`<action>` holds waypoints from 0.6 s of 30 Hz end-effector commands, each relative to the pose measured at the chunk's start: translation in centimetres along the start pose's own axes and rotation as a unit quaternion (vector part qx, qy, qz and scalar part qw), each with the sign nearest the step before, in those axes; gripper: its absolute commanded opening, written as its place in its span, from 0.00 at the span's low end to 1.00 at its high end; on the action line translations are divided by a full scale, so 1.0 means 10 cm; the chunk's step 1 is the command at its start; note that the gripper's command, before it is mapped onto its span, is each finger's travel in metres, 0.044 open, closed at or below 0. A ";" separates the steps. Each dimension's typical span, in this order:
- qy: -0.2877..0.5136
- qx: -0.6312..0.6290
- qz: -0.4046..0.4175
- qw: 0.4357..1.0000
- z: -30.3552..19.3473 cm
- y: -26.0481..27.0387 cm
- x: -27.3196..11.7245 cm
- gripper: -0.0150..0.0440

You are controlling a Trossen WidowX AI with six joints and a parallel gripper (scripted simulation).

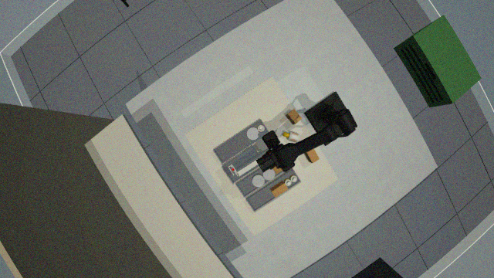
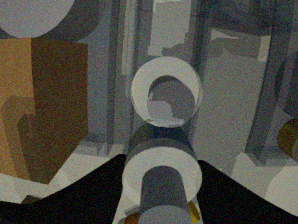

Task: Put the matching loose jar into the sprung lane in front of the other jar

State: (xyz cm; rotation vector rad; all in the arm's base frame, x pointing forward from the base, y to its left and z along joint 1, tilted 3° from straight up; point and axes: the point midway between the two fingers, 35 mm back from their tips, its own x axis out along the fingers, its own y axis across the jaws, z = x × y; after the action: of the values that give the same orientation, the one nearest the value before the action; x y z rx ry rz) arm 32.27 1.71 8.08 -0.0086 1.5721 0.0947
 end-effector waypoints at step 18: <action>-0.014 0.001 0.001 1.000 0.10 0.01 -0.04 0.25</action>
State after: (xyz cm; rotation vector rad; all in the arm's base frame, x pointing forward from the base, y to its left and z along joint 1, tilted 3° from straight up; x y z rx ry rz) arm 32.72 1.73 8.23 -0.0089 1.5687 0.0949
